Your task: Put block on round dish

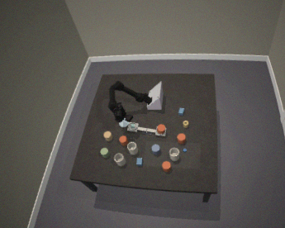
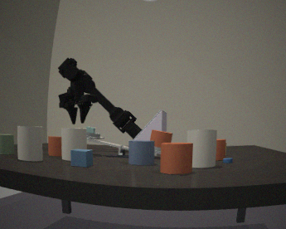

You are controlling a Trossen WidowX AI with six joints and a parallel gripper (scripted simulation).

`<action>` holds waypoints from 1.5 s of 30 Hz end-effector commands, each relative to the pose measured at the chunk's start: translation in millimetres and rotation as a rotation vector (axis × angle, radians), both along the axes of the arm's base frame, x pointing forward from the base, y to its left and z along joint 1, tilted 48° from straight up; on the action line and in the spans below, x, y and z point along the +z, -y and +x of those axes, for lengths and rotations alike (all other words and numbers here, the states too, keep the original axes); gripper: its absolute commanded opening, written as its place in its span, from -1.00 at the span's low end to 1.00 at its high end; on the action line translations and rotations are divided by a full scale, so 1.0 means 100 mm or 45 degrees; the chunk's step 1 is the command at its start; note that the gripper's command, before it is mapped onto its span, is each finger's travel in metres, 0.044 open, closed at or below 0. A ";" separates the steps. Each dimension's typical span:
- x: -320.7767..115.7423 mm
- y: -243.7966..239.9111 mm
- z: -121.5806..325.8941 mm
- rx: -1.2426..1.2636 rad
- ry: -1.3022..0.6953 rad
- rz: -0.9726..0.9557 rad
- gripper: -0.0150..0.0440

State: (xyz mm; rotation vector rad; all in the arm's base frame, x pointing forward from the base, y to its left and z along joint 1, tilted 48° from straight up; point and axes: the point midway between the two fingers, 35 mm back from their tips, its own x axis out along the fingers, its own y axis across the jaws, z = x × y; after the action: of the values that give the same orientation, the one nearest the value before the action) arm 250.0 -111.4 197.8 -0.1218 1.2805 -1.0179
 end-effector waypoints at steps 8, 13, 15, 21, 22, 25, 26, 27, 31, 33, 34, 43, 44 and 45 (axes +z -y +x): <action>-0.15 -0.21 0.23 -0.371 0.325 -0.066 0.39; -0.22 -0.31 0.32 -0.530 0.472 -0.100 0.39; -0.25 -0.35 0.35 -0.592 0.532 -0.114 0.39; -0.35 -0.48 0.45 -0.776 0.716 -0.158 0.39; -0.36 -0.51 0.46 -0.806 0.748 -0.166 0.39; -0.39 -0.54 0.48 -0.850 0.795 -0.177 0.39; -0.39 -0.54 0.48 -0.850 0.795 -0.177 0.39; -0.39 -0.54 0.48 -0.850 0.795 -0.177 0.39; -0.39 -0.54 0.48 -0.850 0.795 -0.177 0.39; -0.41 -0.52 0.48 -0.850 0.795 -0.177 0.39; -0.44 -0.48 0.48 -0.850 0.795 -0.177 0.39; -0.53 -0.39 0.47 -0.850 0.795 -0.177 0.39; -0.54 -0.38 0.47 -0.850 0.795 -0.177 0.39; -0.55 -0.37 0.47 -0.850 0.795 -0.177 0.39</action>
State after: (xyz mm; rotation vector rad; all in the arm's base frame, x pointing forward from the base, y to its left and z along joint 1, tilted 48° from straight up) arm 297.7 -70.1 146.5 0.5244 0.6674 -1.5550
